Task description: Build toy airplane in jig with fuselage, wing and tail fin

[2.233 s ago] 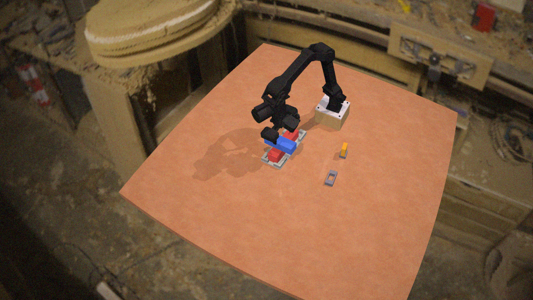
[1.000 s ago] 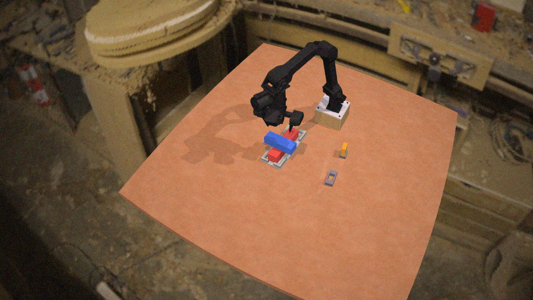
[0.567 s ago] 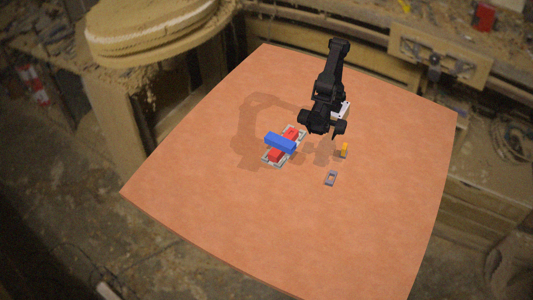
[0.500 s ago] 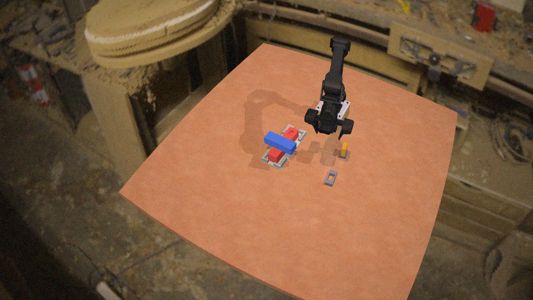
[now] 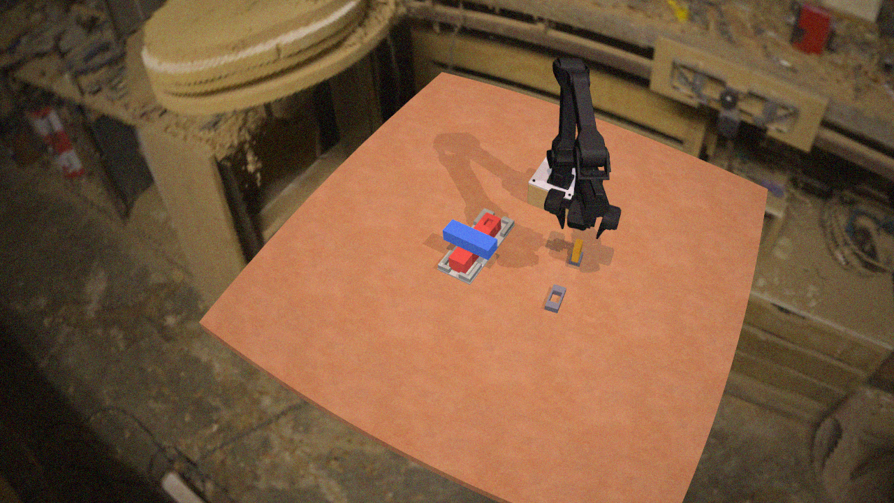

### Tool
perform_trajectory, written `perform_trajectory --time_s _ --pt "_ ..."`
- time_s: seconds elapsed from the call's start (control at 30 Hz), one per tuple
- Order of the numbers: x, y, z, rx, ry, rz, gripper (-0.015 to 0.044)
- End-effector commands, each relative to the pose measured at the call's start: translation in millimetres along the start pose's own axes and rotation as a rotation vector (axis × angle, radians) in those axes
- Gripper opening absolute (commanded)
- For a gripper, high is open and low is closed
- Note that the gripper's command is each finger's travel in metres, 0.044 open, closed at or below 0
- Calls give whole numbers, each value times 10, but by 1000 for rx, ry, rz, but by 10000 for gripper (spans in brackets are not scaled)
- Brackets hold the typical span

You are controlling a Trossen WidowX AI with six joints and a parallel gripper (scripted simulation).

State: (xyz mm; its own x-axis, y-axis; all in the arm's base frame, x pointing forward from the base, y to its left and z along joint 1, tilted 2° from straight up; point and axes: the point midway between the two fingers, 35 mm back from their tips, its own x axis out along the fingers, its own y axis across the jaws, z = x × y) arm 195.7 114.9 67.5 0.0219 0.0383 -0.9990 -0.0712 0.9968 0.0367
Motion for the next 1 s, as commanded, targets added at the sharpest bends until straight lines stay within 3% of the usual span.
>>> perform_trajectory --time_s 0.0,0.97 --pt "176 -6 -38 5 8 -1 440" --pt "662 -2 -32 5 9 -1 440"
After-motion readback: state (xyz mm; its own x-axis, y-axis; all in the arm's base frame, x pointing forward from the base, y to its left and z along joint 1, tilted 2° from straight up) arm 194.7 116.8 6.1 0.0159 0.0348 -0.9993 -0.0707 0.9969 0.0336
